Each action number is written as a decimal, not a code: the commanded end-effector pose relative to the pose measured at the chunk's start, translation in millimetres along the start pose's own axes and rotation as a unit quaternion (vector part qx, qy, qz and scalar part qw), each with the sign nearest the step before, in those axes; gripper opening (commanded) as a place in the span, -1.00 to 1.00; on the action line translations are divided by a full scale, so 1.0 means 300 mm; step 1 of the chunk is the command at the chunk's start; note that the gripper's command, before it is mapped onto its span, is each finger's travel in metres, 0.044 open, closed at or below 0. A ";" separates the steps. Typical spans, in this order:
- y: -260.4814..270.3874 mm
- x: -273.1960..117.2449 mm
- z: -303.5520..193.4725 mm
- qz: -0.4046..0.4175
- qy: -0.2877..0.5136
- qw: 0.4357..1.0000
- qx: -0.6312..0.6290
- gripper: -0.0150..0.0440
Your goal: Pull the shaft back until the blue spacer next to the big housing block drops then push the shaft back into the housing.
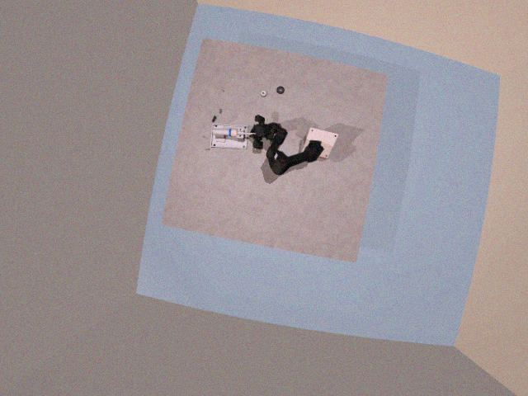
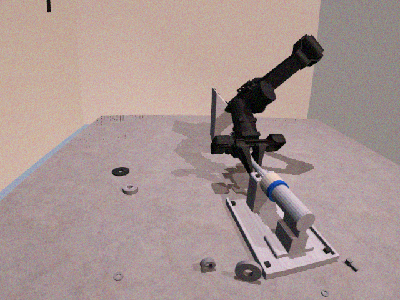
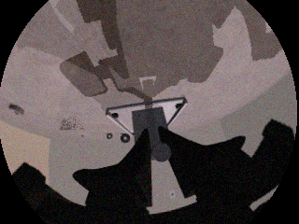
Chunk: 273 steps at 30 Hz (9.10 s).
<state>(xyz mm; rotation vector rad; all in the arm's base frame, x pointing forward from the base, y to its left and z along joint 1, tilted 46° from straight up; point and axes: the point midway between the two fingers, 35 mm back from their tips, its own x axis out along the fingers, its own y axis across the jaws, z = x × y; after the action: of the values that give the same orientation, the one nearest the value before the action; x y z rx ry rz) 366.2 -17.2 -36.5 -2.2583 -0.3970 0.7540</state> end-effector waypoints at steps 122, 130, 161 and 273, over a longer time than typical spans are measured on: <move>-0.001 -0.034 0.035 0.000 -0.001 1.000 0.000 -0.49; 0.000 -0.036 0.037 0.000 -0.001 1.000 0.000 -0.49; 0.000 -0.043 0.045 0.000 -0.001 1.000 0.000 -0.49; 0.000 -0.071 0.073 0.000 -0.001 1.000 0.000 -0.49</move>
<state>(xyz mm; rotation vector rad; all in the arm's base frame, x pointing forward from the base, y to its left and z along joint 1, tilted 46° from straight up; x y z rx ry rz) 338.7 -16.7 -39.5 -2.2618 -0.3969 0.7512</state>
